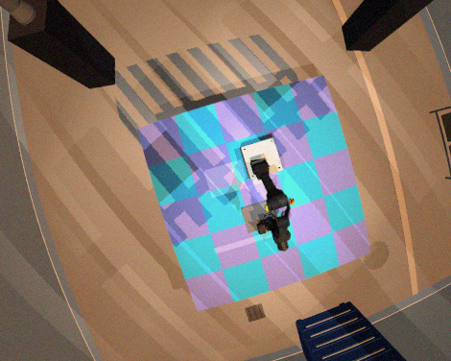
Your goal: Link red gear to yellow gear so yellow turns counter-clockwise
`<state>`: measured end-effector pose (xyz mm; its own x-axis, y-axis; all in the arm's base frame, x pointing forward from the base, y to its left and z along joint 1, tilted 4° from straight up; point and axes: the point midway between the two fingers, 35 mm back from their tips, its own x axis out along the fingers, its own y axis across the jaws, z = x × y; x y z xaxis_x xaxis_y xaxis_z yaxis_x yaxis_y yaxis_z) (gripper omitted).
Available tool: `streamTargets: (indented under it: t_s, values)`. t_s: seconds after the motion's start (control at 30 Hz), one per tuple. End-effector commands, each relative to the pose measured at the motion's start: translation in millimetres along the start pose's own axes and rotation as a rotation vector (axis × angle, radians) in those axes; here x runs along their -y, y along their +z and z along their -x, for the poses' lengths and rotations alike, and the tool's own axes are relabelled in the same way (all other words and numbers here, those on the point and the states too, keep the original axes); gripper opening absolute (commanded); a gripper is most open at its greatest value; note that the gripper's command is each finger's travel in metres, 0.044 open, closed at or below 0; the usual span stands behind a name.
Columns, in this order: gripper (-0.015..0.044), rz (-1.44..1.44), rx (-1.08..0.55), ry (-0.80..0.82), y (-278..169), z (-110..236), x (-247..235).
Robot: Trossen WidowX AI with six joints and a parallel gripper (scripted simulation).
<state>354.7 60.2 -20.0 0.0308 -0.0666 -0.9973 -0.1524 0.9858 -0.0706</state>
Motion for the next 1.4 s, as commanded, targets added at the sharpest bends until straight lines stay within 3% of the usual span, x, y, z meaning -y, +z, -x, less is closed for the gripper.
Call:
streamTargets:
  t_s: [0.0,0.4,0.47,0.8,1.37]
  values:
    - [0.014,-0.059,0.002,-0.001,-0.1,2.8,0.2]
    - [0.014,-0.086,0.002,-0.001,0.0,48.6,0.1]
    - [0.0193,-0.04,-0.004,0.001,-2.4,39.3,-11.0]
    - [0.044,0.535,0.0,0.016,-64.4,40.7,-161.2]
    - [0.044,0.574,0.0,0.016,-73.4,16.6,-172.5]
